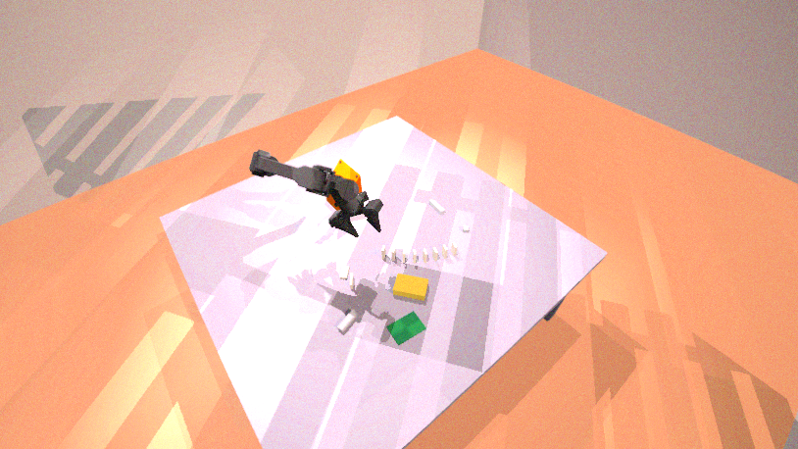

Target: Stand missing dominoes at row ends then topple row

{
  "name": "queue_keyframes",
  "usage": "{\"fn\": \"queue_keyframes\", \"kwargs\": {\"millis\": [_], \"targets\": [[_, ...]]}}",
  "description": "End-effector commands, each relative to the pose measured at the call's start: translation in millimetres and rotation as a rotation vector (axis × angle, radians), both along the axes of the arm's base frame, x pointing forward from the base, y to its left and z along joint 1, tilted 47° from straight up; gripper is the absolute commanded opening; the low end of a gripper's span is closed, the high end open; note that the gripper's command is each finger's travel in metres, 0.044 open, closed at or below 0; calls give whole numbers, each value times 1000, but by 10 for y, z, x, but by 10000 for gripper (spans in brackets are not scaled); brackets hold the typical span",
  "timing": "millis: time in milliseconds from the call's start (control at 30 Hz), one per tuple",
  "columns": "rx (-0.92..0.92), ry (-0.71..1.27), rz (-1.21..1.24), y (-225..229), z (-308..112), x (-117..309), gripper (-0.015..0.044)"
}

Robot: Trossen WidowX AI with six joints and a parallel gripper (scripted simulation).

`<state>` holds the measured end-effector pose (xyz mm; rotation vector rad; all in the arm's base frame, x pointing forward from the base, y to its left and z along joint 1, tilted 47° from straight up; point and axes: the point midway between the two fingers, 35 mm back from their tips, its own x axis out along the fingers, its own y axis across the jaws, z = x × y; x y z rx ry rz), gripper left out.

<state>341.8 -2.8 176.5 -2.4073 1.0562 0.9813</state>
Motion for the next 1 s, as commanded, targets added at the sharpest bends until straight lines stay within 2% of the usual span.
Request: {"fn": "queue_keyframes", "kwargs": {"millis": [0, 200, 433, 700, 967], "targets": [[-110, 184, -86, -508, -214, -230, 440], [-224, 516, -214, -1225, -459, -715, 440], [-226, 526, -218, -1263, -465, -720, 440], [-226, 524, -220, -1693, -863, -736, 440], [-230, 526, -219, -1786, -920, -729, 440]]}}
